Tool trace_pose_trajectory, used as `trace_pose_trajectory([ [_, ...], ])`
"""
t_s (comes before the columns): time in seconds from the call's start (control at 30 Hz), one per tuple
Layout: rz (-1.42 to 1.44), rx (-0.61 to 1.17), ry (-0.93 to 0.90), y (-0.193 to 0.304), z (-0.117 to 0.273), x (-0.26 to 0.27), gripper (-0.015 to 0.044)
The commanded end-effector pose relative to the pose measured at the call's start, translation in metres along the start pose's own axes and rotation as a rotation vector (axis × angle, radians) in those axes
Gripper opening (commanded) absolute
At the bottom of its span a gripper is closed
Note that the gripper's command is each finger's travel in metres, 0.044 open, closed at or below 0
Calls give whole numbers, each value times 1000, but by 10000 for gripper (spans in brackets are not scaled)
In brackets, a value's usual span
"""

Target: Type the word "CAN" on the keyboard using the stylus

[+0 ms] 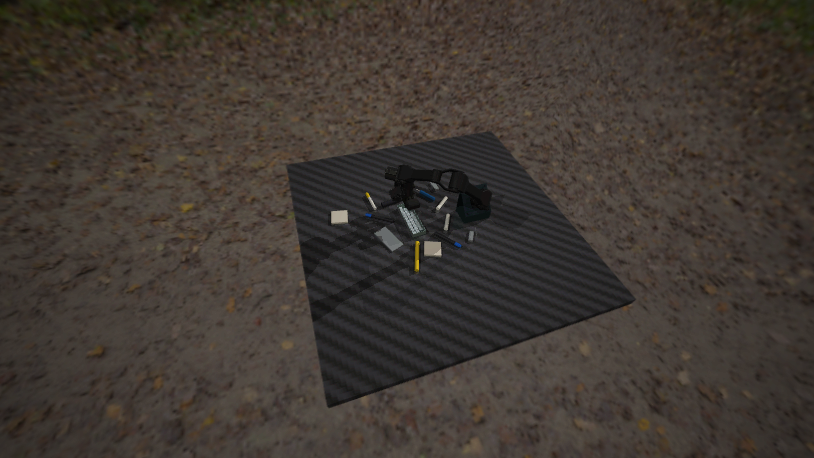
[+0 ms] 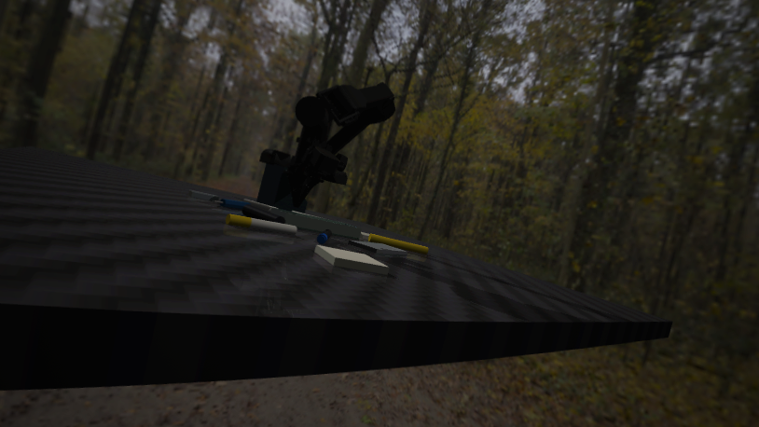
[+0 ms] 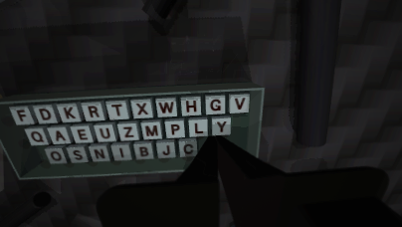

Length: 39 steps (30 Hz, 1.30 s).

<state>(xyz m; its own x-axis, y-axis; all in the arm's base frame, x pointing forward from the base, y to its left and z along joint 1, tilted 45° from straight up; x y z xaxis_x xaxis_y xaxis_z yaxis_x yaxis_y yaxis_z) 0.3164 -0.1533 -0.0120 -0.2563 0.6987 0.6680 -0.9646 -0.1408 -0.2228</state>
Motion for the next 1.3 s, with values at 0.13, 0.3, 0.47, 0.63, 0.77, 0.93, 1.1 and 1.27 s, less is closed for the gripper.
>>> trace_pose_trajectory([
  [0.13,1,4,2,12,1,15,0],
  [0.3,1,5,1,25,0,31,0],
  [0.47,1,5,1,25,0,31,0],
  [0.63,1,5,1,24,0,33,0],
  [0.77,0,5,2,12,1,75,0],
  [0.93,0,5,-3,7,0,106,0],
  [1.1,0,5,-3,7,0,106,0],
  [1.27,0,5,-3,7,0,106,0],
])
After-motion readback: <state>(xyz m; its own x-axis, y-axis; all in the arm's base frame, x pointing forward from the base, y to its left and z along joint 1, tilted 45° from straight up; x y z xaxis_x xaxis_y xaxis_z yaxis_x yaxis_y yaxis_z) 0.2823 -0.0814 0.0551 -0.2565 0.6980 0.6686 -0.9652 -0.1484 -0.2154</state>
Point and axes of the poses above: the point midway between the two fingers, 35 mm back from their tips, its own z axis back along the fingers, its own x axis across the jaws, y = z × x, the point moved 10 cm from there along z, back along the fingers, and after that the axes turned 13 degrees about z, right-handed, at the moved point
